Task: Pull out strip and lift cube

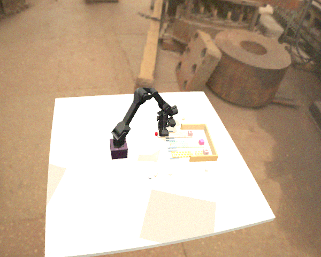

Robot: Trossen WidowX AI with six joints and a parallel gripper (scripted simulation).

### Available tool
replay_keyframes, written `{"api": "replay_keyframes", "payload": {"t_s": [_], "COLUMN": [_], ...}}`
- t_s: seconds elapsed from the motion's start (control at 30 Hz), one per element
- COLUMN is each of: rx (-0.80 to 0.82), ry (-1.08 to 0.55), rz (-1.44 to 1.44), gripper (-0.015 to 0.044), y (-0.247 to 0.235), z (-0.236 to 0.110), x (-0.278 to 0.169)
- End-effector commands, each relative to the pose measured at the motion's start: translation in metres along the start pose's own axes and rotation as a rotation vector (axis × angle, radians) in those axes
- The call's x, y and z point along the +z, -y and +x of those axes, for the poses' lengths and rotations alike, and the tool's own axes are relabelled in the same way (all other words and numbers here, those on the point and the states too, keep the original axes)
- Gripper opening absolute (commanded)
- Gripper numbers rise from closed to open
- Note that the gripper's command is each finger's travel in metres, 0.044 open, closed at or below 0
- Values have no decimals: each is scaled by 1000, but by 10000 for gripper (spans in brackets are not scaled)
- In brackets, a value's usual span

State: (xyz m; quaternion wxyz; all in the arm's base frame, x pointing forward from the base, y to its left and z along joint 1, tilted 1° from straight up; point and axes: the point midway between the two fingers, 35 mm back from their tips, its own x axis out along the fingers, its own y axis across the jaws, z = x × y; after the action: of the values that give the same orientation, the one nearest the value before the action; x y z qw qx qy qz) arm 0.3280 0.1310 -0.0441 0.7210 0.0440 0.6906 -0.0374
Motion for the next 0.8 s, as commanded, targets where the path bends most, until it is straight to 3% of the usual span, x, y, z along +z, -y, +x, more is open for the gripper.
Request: {"api": "replay_keyframes", "payload": {"t_s": [0.0, 0.77], "rx": [-9, -9], "ry": [-27, -30], "rz": [-2, -2], "gripper": [0, 0], "y": [2, 2], "z": [5, 5], "x": [-13, -49]}}
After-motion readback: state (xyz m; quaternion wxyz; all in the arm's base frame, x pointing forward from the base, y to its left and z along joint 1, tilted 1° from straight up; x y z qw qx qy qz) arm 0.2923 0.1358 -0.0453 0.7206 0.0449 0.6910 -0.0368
